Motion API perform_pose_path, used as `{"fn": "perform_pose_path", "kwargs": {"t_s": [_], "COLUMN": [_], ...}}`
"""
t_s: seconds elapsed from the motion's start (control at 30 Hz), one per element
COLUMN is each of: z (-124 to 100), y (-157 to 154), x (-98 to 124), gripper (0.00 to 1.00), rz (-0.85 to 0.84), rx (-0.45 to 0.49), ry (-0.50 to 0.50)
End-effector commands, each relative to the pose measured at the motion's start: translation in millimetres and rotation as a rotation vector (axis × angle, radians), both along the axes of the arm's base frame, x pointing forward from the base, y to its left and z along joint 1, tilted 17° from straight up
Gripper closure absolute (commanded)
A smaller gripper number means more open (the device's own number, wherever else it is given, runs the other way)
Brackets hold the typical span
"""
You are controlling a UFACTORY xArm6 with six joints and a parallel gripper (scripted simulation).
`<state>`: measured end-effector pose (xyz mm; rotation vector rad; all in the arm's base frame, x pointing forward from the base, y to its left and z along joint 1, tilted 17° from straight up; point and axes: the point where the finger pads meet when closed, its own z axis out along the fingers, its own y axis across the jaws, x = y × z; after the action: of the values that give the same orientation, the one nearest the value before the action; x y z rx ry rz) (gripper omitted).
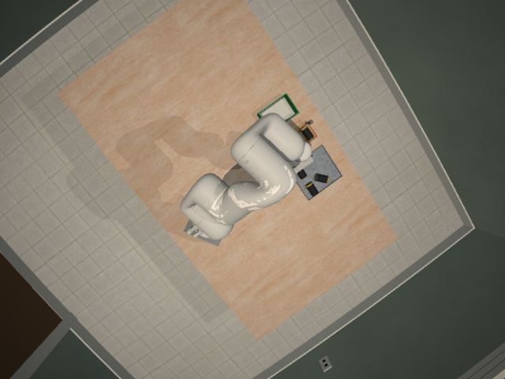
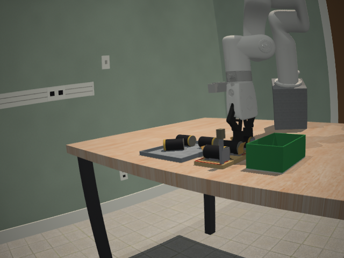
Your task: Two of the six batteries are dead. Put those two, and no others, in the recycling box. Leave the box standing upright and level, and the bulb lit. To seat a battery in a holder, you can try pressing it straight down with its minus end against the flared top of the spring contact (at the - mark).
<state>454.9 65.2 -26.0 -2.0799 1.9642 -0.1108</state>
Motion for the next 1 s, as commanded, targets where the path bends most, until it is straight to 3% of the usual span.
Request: {"fn": "perform_pose_path", "kwargs": {"t_s": [0.0,0.47,0.97], "z": [1,4,53], "y": [0,0,-8], "x": [1,0,-12], "gripper": [0.49,0.49,0.49], "rz": [0.000,0.000,0.000], "rx": [0.000,0.000,0.000], "ry": [-0.003,-0.003,-0.003]}}
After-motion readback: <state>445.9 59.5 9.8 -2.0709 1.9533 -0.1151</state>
